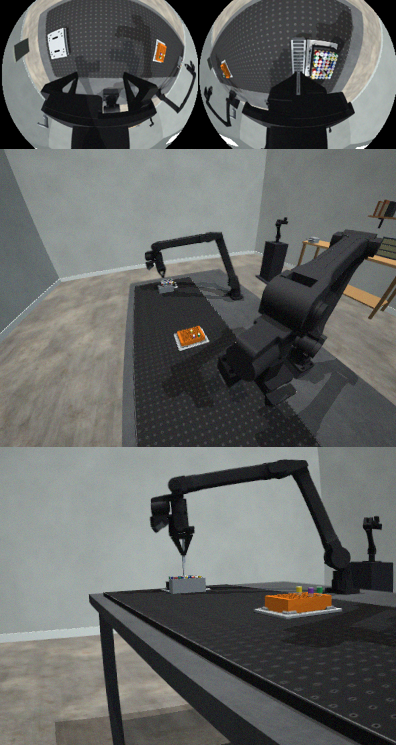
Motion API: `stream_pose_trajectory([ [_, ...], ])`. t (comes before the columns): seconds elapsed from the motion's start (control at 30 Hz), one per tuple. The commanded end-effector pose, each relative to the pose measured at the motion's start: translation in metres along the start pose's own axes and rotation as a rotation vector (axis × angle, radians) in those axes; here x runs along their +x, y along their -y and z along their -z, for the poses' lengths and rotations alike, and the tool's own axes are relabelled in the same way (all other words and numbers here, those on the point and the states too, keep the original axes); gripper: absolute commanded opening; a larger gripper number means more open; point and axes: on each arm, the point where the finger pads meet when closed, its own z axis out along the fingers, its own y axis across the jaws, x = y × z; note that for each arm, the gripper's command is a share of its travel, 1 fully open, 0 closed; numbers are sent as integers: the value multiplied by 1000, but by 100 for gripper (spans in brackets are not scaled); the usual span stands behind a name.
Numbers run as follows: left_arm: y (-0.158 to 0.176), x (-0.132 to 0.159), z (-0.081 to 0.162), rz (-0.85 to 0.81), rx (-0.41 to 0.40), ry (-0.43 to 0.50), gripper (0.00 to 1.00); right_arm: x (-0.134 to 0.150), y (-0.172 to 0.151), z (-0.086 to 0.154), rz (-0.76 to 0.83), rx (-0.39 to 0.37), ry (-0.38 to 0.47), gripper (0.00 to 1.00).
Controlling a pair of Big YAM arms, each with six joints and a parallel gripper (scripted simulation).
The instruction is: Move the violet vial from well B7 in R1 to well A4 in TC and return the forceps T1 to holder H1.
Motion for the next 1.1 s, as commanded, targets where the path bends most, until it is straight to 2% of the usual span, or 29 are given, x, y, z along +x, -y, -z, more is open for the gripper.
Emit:
stream_pose_trajectory([
  [0.0,4,1,-8,-20,9,-27,100,-10,-3,-3,1,4,12,7],
  [0.13,4,1,-8,-20,9,-27,100,-8,-4,0,0,5,15,7],
  [0.4,4,1,-8,-20,9,-27,100,-6,-5,-7,0,-1,3,7],
  [0.53,4,1,-8,-20,9,-27,100,-9,-3,-1,0,8,21,7],
  [0.9,4,1,-8,-20,9,-27,100,-7,-5,-10,0,2,8,7],
  [0.93,4,1,-8,-20,9,-27,100,-18,1,8,-1,19,46,7],
  [1.07,4,1,-8,-20,9,-27,100,-19,2,3,-1,18,43,7],
])
